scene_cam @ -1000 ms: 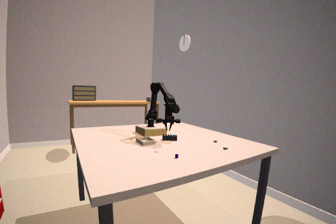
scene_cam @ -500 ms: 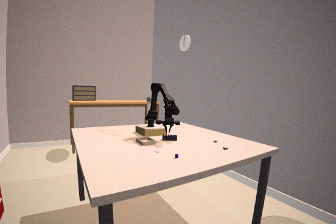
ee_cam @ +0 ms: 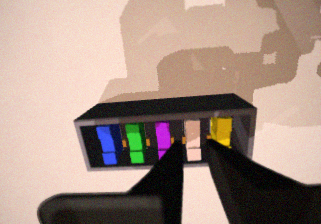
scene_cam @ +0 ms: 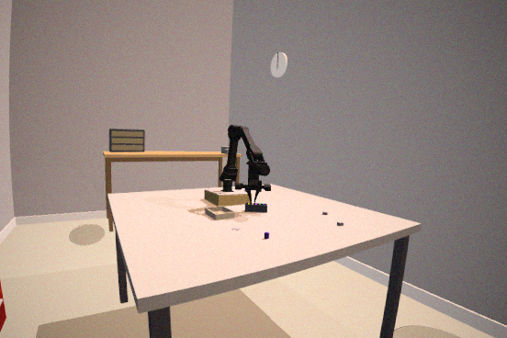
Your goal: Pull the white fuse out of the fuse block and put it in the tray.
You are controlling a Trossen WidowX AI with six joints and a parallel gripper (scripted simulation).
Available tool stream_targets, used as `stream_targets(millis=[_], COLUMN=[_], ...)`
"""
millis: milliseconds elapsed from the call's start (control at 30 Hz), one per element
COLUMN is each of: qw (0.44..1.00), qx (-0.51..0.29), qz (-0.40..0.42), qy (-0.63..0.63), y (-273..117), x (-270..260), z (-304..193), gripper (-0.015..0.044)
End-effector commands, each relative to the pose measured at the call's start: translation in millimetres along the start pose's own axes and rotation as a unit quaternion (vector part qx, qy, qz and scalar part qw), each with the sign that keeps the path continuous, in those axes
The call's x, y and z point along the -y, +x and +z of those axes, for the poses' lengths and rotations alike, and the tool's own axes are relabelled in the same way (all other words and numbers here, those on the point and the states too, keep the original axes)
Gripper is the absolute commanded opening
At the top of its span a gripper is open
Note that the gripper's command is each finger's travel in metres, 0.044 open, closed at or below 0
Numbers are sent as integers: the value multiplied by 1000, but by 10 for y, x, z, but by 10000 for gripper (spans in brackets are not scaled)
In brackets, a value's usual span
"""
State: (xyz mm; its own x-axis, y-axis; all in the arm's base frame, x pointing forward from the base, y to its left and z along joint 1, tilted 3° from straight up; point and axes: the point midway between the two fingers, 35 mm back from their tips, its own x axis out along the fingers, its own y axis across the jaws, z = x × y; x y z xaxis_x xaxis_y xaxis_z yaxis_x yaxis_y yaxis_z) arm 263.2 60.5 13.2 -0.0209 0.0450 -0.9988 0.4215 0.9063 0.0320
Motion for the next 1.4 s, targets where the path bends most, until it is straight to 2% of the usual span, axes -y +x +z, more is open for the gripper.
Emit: stream_targets(millis=[0,700,1067,1367], qw=[1000,1000,1000,1000], qx=[2,2,0,0], qz=[-2,-2,0,0], qy=[-2,-2,-1,-1], y=[5,106,96,69], x=[8,9,0,-1], z=[4,4,4,6], gripper=[74,74,1,0])
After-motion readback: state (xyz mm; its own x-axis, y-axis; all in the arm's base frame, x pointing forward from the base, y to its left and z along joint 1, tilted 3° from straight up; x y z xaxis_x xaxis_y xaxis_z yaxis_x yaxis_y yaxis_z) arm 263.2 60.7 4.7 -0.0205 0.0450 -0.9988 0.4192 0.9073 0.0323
